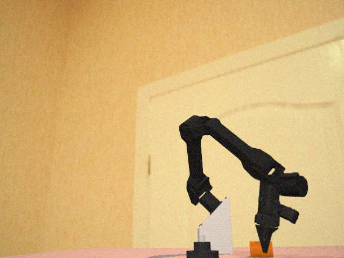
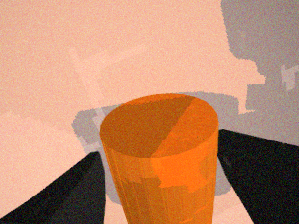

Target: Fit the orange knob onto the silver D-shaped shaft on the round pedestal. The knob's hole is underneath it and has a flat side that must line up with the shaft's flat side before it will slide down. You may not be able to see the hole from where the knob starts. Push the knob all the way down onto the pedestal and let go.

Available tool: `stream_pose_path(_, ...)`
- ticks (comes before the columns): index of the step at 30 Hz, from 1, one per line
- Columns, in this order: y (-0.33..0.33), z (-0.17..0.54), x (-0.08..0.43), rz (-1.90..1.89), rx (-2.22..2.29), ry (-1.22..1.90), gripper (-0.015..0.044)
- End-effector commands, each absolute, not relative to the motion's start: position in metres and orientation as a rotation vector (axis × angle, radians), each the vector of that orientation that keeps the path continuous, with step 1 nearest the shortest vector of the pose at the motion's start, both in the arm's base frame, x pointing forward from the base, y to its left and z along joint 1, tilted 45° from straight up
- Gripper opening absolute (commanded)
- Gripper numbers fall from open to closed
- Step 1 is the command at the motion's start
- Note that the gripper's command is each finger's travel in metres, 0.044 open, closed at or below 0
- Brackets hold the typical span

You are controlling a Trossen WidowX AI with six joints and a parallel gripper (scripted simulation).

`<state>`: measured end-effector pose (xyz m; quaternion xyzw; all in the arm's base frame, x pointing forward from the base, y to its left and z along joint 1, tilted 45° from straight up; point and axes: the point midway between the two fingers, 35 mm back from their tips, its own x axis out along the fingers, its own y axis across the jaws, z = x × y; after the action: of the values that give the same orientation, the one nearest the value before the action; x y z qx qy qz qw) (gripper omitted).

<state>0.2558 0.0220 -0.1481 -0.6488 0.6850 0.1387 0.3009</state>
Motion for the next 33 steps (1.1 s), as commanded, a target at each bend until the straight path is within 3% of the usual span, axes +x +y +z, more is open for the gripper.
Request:
stream_pose_path(1, 0.022, -0.148, 0.256, 0.369, -1.728, 1.816, 0.022)
stream_pose_path(7, 0.022, -0.148, 0.256, 0.369, -1.728, 1.816, 0.0181)
stream_pose_path(33, 0.016, -0.125, 0.25, 0.646, -1.532, 1.543, 0.0181)
